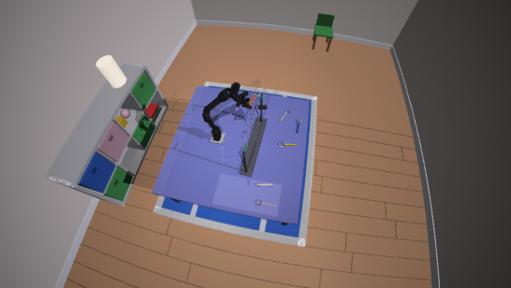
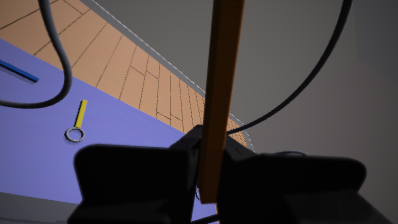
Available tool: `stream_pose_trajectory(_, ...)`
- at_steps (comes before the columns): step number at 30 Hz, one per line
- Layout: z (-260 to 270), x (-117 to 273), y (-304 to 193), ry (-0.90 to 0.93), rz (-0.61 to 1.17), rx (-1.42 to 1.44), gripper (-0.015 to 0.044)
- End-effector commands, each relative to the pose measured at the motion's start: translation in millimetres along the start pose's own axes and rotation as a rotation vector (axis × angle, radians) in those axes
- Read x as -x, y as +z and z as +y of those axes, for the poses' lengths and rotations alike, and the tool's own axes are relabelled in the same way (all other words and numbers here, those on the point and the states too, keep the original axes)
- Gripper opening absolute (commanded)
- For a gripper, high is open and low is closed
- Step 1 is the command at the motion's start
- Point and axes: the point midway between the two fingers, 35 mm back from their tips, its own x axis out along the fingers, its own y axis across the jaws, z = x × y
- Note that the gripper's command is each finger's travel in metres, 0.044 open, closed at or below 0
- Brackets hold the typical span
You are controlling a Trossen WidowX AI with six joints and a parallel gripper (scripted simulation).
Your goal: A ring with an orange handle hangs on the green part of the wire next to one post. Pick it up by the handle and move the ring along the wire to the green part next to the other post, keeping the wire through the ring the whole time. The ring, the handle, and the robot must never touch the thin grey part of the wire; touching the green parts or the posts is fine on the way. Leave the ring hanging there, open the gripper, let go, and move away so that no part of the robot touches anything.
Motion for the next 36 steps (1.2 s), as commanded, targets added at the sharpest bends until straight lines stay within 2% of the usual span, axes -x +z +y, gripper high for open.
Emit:
stream_pose_trajectory(1,-1.0,-0.3,-1.3,-0.022,-0.003,0.050,-0.0150)
stream_pose_trajectory(36,-14.7,-0.8,2.0,-0.195,-0.053,0.439,-0.0150)
